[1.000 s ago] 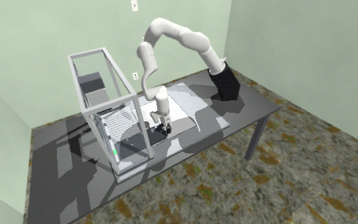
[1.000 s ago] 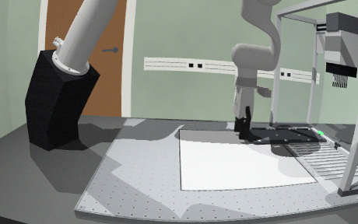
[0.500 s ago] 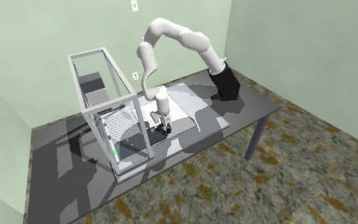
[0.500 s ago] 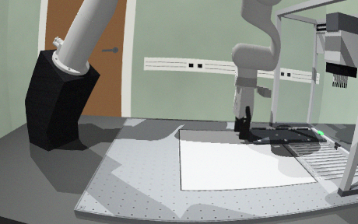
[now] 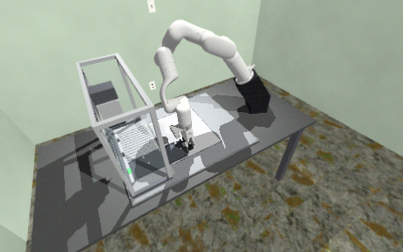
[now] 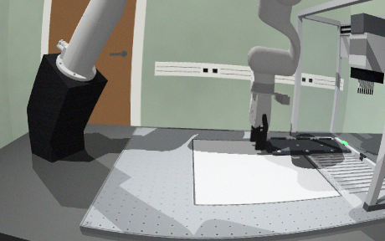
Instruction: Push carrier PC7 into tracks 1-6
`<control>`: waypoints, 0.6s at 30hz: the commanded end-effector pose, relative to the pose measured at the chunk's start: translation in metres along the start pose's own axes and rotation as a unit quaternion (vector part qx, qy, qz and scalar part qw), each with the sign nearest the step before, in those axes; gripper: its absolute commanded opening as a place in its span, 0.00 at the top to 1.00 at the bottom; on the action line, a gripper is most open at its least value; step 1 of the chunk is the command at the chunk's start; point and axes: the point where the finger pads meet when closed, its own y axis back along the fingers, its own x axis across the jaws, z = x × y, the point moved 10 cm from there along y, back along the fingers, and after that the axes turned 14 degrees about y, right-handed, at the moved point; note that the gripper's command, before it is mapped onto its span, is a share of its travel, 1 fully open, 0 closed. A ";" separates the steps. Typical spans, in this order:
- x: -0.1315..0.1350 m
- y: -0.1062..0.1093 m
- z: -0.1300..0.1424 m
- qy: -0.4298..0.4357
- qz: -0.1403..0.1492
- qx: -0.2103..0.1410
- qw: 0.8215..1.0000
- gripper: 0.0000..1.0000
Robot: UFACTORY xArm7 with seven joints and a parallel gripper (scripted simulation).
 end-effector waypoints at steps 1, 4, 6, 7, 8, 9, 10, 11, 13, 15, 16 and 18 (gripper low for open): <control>-0.001 0.001 0.001 0.000 -0.001 0.002 1.000 0.18; -0.001 0.001 0.001 0.000 -0.001 0.002 1.000 0.18; -0.001 0.001 0.001 0.000 -0.001 0.002 1.000 0.18; -0.001 0.001 0.001 0.000 -0.001 0.002 1.000 0.18; -0.001 0.001 0.001 0.000 -0.001 0.002 1.000 0.18; -0.001 0.003 0.001 0.000 -0.001 0.002 1.000 0.18; -0.001 0.005 0.001 0.000 -0.001 0.002 1.000 0.18; -0.001 0.006 0.001 0.000 -0.001 0.002 1.000 0.18; -0.001 0.010 0.001 0.000 -0.001 0.002 1.000 0.18; -0.001 0.013 0.001 0.000 -0.001 0.002 1.000 0.18; -0.001 0.015 0.001 0.000 -0.001 0.002 1.000 0.18; -0.001 0.018 0.001 0.000 -0.001 0.002 1.000 0.18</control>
